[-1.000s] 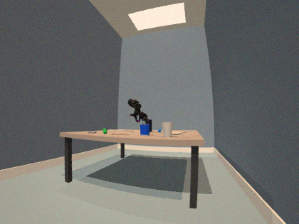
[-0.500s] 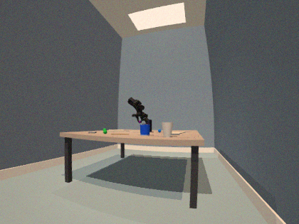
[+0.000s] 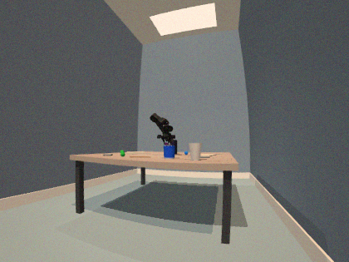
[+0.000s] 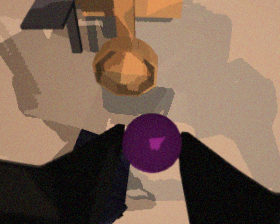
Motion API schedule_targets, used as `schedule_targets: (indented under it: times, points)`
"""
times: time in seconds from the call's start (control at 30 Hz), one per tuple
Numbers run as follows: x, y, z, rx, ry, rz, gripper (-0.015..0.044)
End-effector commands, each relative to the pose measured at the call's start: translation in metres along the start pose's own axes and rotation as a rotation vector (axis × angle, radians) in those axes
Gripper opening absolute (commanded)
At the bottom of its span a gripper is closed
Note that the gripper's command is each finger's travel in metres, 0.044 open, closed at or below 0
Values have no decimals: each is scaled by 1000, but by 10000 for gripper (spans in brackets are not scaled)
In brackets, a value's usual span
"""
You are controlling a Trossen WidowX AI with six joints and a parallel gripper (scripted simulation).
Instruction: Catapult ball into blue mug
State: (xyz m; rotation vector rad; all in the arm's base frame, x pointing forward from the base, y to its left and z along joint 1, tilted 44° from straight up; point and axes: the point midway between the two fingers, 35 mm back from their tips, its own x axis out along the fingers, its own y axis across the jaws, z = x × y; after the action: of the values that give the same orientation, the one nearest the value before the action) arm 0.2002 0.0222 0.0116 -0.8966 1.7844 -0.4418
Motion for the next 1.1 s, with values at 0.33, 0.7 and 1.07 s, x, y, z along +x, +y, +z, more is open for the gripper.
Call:
schedule_targets:
  times: [0.33,0.7,1.07]
  points:
    - [16,22,12,-78,74,-13,0]
    - [29,22,15,-77,74,-13,0]
    - [32,23,18,-71,71,-9,0]
